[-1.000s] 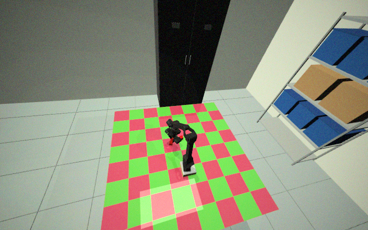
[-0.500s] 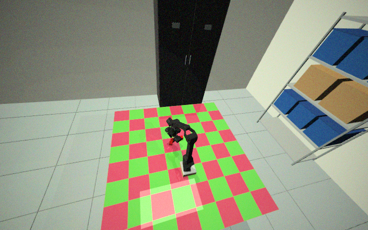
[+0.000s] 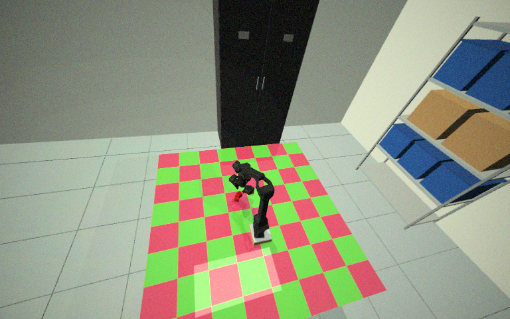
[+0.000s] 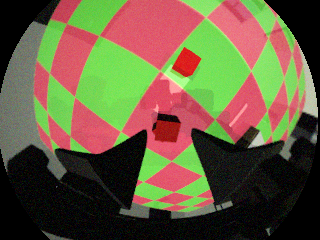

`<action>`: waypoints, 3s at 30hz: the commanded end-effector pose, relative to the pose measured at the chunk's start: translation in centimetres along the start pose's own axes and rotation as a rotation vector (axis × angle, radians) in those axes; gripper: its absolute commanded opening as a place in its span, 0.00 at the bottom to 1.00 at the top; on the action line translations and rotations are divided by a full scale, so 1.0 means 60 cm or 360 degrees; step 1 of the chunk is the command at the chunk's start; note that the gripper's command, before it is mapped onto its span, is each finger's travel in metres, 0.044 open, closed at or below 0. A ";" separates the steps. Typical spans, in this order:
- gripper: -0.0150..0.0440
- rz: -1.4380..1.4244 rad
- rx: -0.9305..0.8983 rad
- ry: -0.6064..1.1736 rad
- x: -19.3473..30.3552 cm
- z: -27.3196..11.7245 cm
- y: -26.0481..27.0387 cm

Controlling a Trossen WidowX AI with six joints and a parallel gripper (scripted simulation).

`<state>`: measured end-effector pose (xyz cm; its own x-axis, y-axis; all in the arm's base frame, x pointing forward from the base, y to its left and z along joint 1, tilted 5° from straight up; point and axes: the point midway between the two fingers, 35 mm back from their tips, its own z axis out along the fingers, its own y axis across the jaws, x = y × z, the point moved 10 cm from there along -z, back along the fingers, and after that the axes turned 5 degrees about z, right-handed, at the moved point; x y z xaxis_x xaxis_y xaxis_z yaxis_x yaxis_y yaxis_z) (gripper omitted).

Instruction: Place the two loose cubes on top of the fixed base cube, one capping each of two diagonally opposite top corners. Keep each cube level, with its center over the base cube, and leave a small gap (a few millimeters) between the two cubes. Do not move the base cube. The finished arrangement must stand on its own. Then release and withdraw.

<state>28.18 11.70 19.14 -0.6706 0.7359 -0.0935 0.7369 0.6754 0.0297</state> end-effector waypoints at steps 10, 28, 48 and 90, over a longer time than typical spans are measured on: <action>0.70 -0.0867 -0.0011 0.0000 -0.084 -0.036 -0.016; 0.70 -0.1643 0.0015 -0.0014 -0.155 -0.071 -0.044; 0.70 -0.1643 0.0016 -0.0014 -0.156 0.056 -0.045; 0.43 -0.1643 0.0016 -0.0015 -0.159 0.084 -0.041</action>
<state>33.07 2.65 13.87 -0.9773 -0.2000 -0.0694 -0.1946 0.9779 -0.0768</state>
